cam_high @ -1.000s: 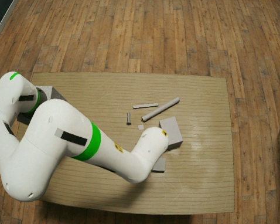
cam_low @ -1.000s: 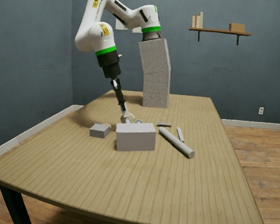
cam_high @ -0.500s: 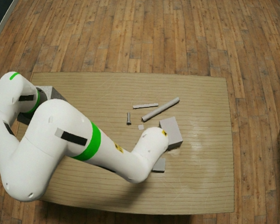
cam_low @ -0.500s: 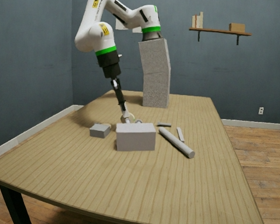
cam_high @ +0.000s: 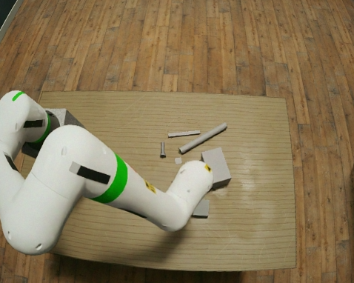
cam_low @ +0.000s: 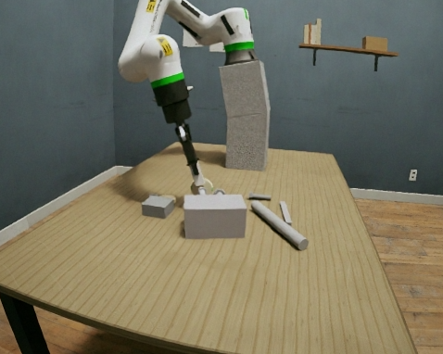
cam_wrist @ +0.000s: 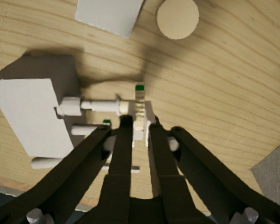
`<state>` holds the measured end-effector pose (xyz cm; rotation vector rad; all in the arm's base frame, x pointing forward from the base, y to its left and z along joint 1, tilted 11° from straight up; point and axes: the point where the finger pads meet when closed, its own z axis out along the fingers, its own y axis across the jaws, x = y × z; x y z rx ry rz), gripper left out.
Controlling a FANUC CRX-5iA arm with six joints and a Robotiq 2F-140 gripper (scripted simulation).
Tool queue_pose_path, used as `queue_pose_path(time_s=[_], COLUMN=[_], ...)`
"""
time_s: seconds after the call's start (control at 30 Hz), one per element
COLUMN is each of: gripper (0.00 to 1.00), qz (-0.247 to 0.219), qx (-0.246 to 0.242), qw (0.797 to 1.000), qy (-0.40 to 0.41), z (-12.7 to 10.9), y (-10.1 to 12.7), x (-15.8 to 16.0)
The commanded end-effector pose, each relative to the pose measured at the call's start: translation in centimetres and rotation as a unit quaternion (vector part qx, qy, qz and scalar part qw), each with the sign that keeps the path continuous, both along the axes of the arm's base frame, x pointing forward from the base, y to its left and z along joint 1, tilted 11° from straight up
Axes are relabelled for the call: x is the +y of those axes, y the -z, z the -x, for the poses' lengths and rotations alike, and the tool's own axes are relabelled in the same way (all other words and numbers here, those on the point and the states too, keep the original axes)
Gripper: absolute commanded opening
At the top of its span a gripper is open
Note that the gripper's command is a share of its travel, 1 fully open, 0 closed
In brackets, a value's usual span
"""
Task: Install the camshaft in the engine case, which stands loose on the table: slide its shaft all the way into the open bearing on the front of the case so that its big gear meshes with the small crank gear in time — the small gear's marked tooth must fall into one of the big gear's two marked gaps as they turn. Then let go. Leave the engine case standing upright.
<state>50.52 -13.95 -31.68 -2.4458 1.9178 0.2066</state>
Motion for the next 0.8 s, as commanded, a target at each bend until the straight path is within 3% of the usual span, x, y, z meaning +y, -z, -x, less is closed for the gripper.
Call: queue_pose_path(time_s=[0.0,0.77], gripper=[0.14,0.14], qz=[0.0,0.0], qx=[-0.001,-0.001], qw=[1.0,1.0], qy=[0.0,0.0], z=[-0.09,-0.27], y=[-0.07,-0.06], x=[-0.02,0.03])
